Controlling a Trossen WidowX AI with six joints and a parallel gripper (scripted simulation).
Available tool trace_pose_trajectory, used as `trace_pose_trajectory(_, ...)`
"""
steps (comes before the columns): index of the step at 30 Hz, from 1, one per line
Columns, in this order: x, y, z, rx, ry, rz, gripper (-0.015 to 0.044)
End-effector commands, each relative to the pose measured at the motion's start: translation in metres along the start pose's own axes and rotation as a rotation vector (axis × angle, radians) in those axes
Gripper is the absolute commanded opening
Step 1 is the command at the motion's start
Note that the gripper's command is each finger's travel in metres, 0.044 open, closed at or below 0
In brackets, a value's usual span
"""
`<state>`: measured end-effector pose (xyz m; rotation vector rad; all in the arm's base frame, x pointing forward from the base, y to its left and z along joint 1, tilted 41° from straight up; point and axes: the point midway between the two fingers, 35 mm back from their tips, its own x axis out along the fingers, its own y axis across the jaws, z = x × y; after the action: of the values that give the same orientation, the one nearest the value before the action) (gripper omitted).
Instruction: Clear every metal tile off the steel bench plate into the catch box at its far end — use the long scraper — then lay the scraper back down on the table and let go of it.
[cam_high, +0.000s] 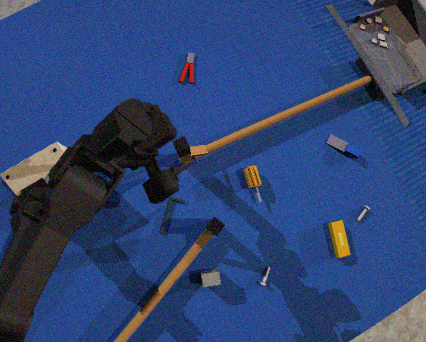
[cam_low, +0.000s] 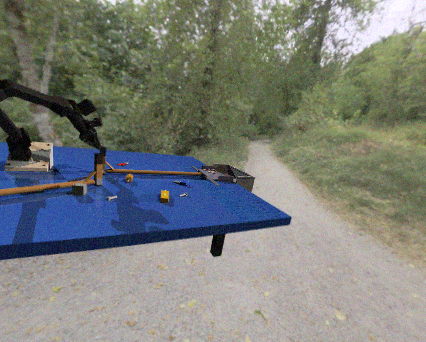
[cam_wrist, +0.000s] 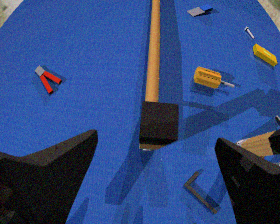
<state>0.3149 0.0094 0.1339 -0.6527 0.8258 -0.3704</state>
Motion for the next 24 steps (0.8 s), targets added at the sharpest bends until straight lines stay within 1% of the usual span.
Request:
trace_pose_trajectory(1, -0.002, 0.002, -0.001, 0.004, 0.011, 0.008, 0.044)
trace_pose_trajectory(16, -0.046, 0.001, 0.019, 0.017, 0.016, 0.007, 0.044)
trace_pose_trajectory(24, -0.034, 0.001, 0.01, 0.018, 0.017, 0.007, 0.044)
